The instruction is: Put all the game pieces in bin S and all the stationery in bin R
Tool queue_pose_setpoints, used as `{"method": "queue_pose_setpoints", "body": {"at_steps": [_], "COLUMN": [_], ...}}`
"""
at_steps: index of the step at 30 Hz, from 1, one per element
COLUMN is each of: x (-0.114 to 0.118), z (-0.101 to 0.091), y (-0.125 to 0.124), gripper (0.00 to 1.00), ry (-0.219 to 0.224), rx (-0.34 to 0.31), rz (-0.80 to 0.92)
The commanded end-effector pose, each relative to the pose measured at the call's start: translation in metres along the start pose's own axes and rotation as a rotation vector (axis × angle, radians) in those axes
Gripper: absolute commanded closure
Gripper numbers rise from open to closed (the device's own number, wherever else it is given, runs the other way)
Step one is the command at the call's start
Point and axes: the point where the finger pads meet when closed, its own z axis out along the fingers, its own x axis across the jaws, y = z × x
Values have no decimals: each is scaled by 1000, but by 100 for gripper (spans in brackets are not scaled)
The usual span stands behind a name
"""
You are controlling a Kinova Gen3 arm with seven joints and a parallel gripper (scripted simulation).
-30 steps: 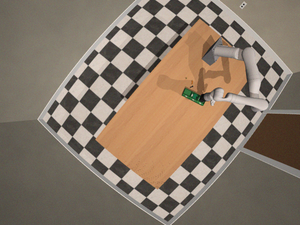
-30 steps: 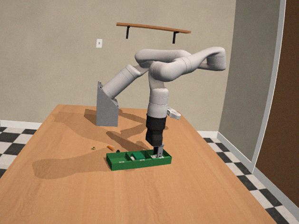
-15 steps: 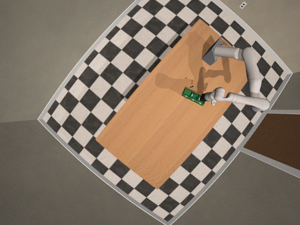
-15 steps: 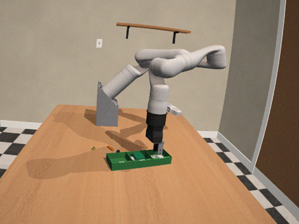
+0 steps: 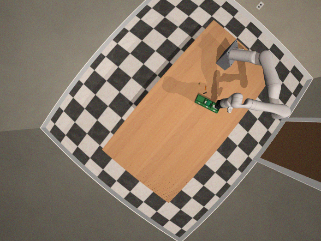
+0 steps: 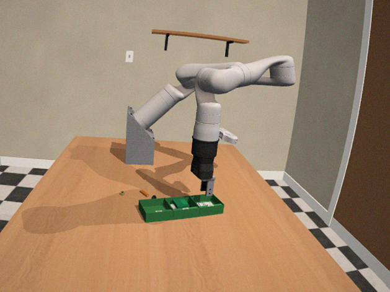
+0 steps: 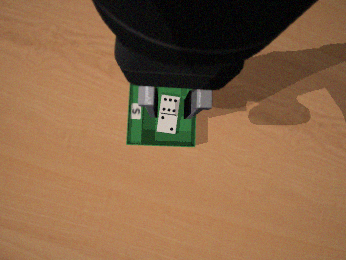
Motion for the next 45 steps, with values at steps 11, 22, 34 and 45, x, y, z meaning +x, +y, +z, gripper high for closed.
{"method": "queue_pose_setpoints", "body": {"at_steps": [11,22,34,45], "x": [2,1,1,1], "z": [-34,-70,-110,-150], "y": [0,0,0,0], "gripper": [0,0,0,0], "ry": [4,4,4,4], "rx": [0,0,0,0], "rz": [-1,-1,-1,-1]}}
